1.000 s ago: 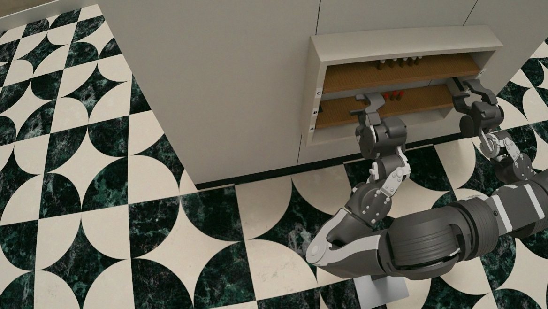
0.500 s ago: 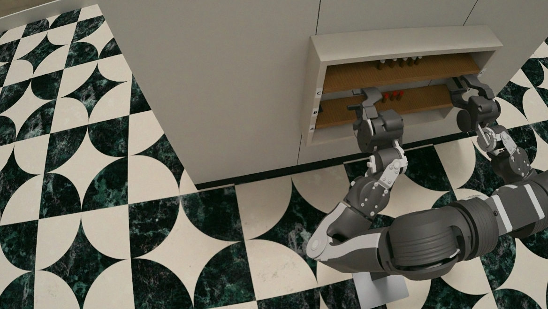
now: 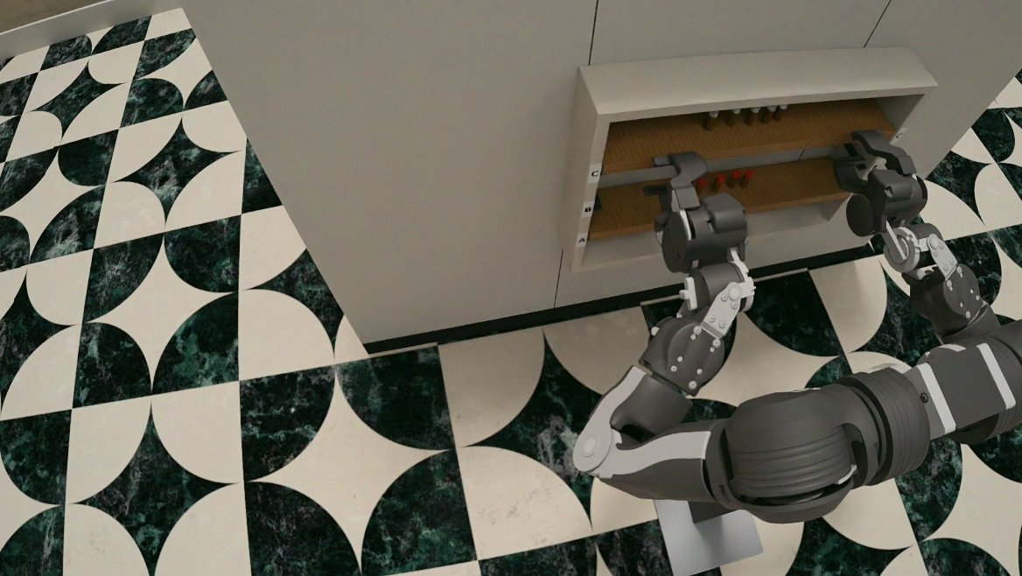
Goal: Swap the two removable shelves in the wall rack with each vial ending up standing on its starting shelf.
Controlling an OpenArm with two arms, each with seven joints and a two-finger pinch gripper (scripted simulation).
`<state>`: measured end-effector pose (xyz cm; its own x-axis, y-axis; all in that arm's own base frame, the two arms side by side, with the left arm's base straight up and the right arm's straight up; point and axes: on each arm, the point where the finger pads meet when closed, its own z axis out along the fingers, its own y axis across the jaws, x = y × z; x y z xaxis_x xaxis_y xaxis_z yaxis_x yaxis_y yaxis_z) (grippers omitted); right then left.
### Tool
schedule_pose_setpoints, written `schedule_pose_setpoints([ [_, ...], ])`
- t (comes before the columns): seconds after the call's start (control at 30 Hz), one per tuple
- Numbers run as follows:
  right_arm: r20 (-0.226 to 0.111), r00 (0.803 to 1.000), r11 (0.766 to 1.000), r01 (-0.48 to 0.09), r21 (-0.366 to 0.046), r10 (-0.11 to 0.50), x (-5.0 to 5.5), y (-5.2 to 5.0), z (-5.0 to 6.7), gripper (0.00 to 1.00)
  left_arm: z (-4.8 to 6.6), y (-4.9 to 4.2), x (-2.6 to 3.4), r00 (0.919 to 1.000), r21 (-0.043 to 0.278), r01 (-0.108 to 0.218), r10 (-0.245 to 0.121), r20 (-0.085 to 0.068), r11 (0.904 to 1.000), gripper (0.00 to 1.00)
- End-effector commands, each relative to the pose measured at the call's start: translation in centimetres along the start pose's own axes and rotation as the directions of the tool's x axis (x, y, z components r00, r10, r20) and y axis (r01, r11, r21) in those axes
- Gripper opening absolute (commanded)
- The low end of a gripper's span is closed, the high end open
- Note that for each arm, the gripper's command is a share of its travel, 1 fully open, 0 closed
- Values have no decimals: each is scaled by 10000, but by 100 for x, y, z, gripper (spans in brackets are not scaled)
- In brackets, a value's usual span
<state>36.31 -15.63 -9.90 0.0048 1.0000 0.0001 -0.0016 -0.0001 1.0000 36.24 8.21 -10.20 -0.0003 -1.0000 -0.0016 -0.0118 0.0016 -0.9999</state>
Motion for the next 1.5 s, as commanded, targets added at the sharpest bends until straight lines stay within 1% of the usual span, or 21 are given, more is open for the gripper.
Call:
schedule_pose_setpoints([
  [0.0,-49,10000,10000,0,16,0,10,1,19,33,27,-31,-7,10000,118,17,-17,2,9999,33],
  [0.4,-49,10000,10000,0,16,0,11,0,171,33,179,-32,-7,10000,118,17,-17,2,9999,33],
  [0.47,-49,10000,10000,0,16,0,11,0,171,33,179,-32,-7,10000,118,17,-17,2,9999,33],
  [0.97,-49,10000,10000,0,16,0,12,0,361,33,369,-35,-8,10000,118,17,-17,2,9999,33],
  [1.03,-49,10000,10000,0,16,0,12,0,361,33,369,-35,-8,10000,118,17,-17,2,9999,33],
  [1.47,-49,10000,10000,0,16,0,13,0,526,33,533,-37,-8,10000,118,17,-17,2,9999,33],
])
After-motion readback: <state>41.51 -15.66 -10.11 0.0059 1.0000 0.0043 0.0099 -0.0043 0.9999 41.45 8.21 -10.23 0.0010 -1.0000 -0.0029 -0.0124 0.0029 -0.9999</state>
